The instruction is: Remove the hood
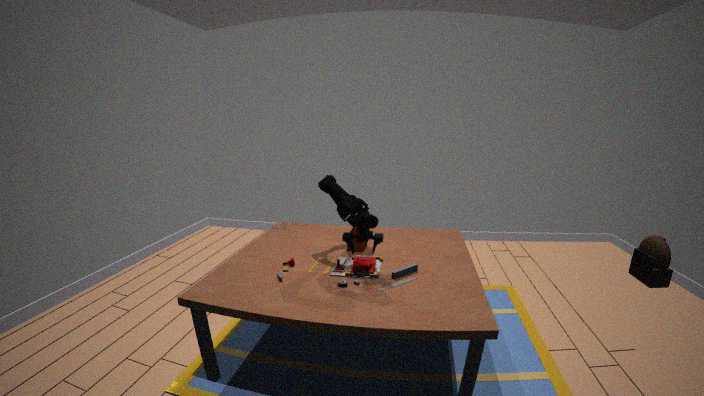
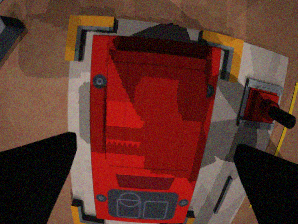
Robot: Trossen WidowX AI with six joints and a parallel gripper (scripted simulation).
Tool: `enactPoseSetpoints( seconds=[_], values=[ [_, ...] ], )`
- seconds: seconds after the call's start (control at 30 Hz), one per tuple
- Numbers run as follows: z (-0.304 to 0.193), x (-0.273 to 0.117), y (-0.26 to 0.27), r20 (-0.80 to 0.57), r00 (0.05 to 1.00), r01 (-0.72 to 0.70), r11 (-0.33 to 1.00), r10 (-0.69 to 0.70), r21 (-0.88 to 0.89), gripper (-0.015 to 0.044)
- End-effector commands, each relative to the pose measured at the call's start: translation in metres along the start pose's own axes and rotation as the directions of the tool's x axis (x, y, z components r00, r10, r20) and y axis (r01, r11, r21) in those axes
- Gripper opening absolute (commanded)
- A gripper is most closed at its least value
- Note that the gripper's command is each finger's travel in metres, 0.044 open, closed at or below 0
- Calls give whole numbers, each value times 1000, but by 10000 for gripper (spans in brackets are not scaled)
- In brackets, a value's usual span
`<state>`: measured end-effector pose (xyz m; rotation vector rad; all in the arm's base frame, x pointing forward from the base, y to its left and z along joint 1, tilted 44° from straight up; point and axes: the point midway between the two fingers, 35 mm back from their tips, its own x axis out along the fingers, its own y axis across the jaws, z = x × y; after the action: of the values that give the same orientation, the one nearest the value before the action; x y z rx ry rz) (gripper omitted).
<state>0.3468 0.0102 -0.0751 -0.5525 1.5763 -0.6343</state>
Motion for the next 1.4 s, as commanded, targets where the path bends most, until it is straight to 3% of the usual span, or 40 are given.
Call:
enactPoseSetpoints(
  seconds=[0.0,1.37],
  values=[
    [0,3,0,1,1000,3,1000,-3,-4,440],
    [0,34,0,1,1000,5,1000,-5,-4,440]
  ],
)
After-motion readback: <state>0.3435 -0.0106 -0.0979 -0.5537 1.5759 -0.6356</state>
